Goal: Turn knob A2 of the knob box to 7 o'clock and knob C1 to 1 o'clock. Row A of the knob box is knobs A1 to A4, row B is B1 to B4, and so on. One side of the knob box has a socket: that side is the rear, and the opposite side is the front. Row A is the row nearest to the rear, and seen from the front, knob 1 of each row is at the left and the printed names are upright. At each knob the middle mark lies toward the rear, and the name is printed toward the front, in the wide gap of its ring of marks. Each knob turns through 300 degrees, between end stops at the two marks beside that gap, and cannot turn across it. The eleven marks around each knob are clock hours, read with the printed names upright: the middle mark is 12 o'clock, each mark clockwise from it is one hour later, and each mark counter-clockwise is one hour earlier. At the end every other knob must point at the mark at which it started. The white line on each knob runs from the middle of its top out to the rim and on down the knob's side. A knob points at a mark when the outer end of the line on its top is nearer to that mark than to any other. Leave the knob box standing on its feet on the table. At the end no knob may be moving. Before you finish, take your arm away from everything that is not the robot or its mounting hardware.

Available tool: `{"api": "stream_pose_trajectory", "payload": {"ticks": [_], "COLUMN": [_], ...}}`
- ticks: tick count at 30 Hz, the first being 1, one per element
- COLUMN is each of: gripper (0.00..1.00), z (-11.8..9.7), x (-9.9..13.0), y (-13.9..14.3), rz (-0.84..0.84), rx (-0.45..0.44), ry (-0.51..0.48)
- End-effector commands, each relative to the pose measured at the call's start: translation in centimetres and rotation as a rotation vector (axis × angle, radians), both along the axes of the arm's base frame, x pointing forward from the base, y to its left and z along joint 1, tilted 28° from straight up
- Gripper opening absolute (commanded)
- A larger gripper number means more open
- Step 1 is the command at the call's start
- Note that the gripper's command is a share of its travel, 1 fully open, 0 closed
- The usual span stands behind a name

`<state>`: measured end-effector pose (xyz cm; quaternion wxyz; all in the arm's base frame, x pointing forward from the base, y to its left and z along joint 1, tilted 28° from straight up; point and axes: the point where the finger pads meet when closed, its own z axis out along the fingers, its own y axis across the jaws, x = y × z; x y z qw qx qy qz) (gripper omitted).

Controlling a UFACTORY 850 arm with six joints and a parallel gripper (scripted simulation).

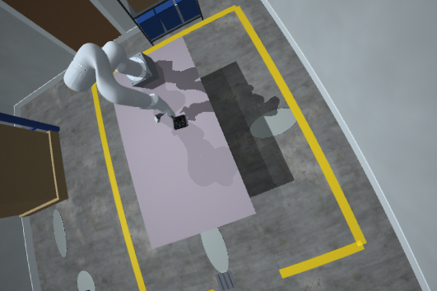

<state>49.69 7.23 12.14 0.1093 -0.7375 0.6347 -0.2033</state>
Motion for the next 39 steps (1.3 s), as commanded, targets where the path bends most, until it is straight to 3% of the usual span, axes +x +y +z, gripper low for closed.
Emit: {"api": "stream_pose_trajectory", "payload": {"ticks": [1,39], "gripper": [1.00,1.00], "z": [0.2,2.1], "x": [0.2,1.9], "y": [-0.2,-2.1], "rz": [-0.102,-1.040], "rx": [0.071,0.541], "ry": [-0.030,-0.120]}}
